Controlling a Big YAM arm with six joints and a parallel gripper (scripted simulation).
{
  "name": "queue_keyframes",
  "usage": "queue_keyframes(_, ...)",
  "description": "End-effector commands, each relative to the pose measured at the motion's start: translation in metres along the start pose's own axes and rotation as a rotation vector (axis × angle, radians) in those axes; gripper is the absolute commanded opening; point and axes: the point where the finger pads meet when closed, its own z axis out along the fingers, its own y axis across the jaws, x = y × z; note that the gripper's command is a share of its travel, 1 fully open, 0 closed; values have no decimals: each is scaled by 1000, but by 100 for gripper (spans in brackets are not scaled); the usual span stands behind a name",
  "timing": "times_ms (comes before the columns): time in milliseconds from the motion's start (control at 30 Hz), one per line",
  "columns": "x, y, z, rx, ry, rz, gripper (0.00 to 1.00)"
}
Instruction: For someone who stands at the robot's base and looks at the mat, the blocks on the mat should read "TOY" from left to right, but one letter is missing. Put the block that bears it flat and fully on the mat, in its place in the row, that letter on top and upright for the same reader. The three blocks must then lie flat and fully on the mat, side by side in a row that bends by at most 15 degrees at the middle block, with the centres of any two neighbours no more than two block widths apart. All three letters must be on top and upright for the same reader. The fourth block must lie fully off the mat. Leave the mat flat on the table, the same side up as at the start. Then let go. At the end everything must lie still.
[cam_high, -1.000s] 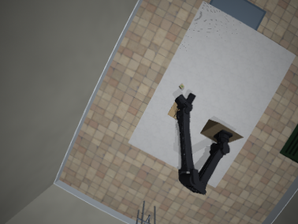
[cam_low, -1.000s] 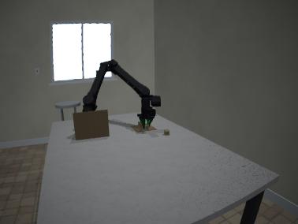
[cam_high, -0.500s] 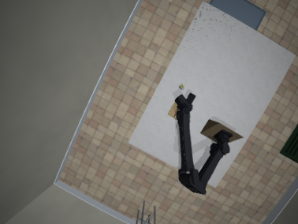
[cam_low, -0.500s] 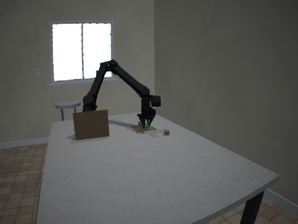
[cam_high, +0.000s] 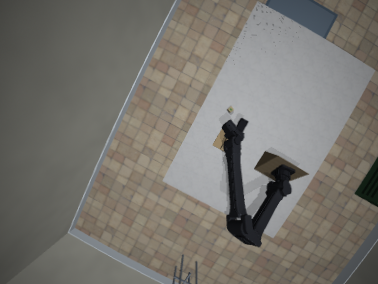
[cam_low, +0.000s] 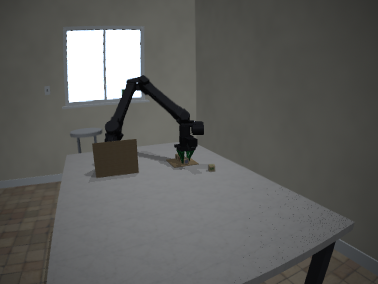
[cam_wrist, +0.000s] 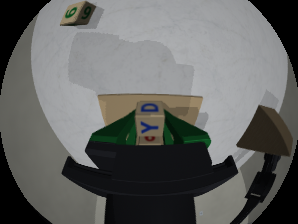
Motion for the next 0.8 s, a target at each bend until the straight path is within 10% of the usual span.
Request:
queue_keyframes(0,7,12,-2,-18,-9,-31,25)
queue_keyframes(767,9,10,-2,-16,-9,-31,25)
